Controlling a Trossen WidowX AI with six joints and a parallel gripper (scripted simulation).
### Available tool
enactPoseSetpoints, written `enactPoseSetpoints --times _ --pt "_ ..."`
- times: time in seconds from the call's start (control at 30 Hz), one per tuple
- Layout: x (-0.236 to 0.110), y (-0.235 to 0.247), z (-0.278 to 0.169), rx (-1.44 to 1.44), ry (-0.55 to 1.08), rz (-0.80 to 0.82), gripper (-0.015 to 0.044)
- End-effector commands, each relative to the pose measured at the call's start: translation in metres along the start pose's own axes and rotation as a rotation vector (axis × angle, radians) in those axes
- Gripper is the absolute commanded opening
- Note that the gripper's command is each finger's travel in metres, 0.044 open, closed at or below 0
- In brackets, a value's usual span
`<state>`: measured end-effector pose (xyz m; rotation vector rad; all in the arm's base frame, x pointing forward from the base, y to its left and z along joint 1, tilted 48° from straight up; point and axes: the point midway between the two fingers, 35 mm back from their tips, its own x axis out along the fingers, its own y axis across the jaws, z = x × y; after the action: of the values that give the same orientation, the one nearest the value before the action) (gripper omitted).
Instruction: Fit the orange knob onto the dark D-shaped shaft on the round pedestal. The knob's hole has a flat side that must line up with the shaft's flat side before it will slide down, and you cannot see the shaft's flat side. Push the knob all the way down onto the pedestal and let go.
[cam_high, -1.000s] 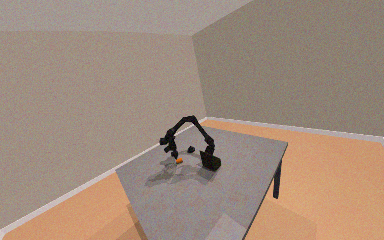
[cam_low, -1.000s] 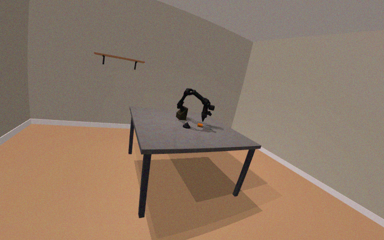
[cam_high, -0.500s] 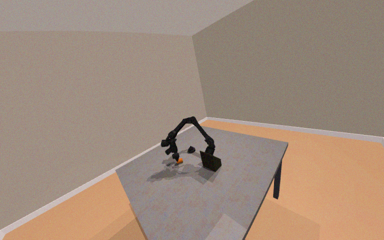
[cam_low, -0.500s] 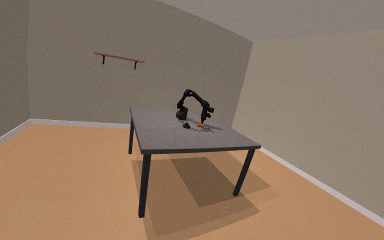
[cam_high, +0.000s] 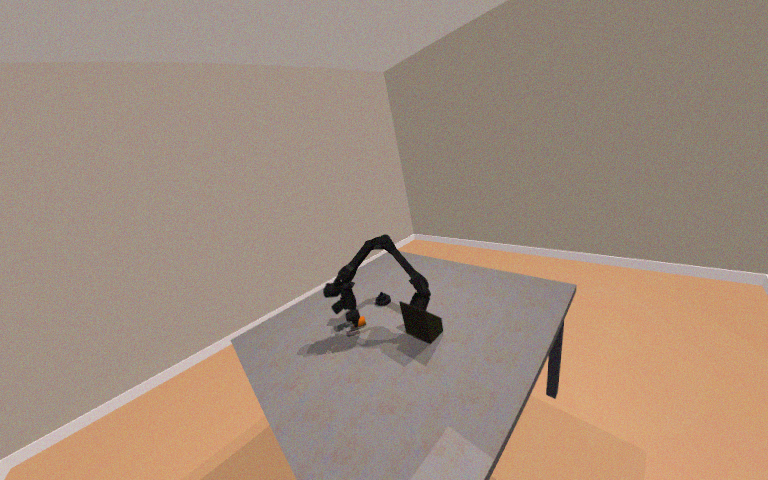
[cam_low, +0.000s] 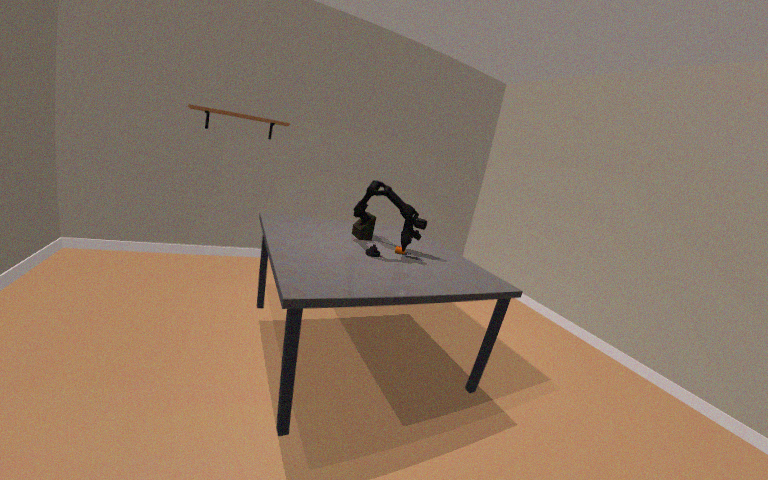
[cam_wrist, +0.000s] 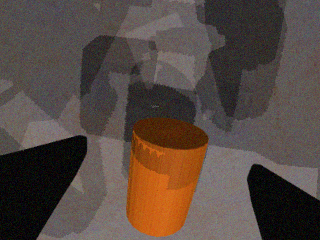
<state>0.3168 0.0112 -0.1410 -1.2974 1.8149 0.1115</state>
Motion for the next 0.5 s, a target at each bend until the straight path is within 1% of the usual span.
enactPoseSetpoints --times 0.0,0.27,0.47 --pt "0.008 0.001 -0.002 -0.006 0.008 0.0 0.044" --pt "0.019 0.001 -0.003 -0.006 0.009 -0.001 0.044" --pt "0.019 0.001 -0.003 -0.006 0.009 -0.001 0.0282"
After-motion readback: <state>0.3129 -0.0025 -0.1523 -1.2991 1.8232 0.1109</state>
